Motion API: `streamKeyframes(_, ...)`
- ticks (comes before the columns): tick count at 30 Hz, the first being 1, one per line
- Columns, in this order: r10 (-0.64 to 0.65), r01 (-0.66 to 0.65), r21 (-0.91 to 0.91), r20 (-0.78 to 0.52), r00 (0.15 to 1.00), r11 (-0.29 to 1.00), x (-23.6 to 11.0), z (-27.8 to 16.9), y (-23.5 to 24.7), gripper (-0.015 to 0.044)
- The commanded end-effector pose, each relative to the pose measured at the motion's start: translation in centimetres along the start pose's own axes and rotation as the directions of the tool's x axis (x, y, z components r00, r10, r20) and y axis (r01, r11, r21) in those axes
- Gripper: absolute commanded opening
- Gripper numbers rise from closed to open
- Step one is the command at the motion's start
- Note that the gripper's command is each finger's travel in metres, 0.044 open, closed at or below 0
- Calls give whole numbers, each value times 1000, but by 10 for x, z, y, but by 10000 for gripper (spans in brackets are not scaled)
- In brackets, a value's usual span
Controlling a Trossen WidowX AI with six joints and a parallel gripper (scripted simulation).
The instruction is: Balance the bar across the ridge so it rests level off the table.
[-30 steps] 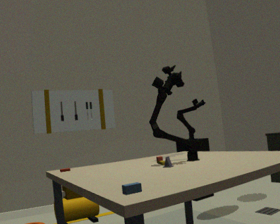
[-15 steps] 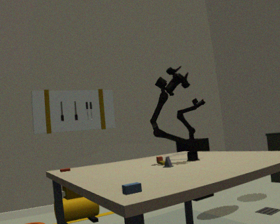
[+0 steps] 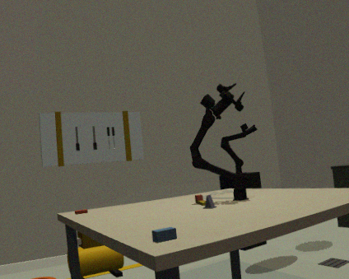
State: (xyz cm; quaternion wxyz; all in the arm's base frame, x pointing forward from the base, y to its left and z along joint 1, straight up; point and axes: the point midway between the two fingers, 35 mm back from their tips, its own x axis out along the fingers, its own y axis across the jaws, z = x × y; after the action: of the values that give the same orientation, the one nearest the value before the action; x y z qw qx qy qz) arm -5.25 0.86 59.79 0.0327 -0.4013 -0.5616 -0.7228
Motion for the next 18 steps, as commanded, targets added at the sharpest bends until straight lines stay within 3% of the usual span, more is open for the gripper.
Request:
streamKeyframes(1, -52, 57, -87, 58, 997, 995, 9, 8, -16, 315)
streamKeyframes(18, -214, 337, -390, 324, 921, 857, 26, 56, -72, 315)
